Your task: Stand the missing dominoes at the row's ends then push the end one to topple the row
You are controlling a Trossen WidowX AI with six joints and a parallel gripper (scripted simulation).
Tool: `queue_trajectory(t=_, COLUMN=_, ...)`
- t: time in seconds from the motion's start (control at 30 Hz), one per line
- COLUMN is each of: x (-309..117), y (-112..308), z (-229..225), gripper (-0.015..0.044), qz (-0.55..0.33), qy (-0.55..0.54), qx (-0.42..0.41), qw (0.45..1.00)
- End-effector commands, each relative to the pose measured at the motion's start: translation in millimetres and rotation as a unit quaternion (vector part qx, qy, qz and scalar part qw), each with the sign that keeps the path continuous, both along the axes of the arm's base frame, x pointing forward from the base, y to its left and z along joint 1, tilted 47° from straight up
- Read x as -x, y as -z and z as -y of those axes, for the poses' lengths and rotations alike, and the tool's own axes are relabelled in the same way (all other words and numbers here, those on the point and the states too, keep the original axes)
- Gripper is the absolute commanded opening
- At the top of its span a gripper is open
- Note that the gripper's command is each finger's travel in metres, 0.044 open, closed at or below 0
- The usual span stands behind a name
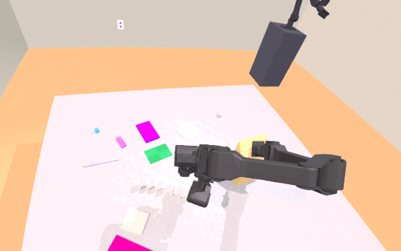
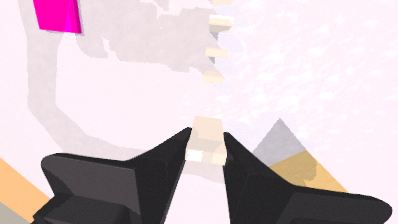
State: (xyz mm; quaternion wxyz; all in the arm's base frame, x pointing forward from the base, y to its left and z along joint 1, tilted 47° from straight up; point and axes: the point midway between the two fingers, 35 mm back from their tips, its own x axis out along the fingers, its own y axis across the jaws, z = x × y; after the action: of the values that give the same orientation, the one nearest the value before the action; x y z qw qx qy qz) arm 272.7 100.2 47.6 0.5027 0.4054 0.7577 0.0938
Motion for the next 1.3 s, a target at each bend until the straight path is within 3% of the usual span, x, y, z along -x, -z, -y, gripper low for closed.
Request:
queue_trajectory(t=0.0, x=5, y=16, z=-14, gripper=0.0107, qz=-0.009, qy=0.002, qx=0.000, qw=1.000)
queue_trajectory(t=0.53, x=20, y=65, z=-69, gripper=0.0107, qz=0.001, qy=0.003, qx=-0.007, qw=1.000)
queue_trajectory(t=0.97, x=21, y=66, z=-71, gripper=0.0107, qz=0.002, qy=0.003, qx=-0.007, qw=1.000)
queue_trajectory(t=1.27, x=21, y=66, z=-71, gripper=0.0343, qz=0.002, qy=0.003, qx=-0.007, qw=1.000)
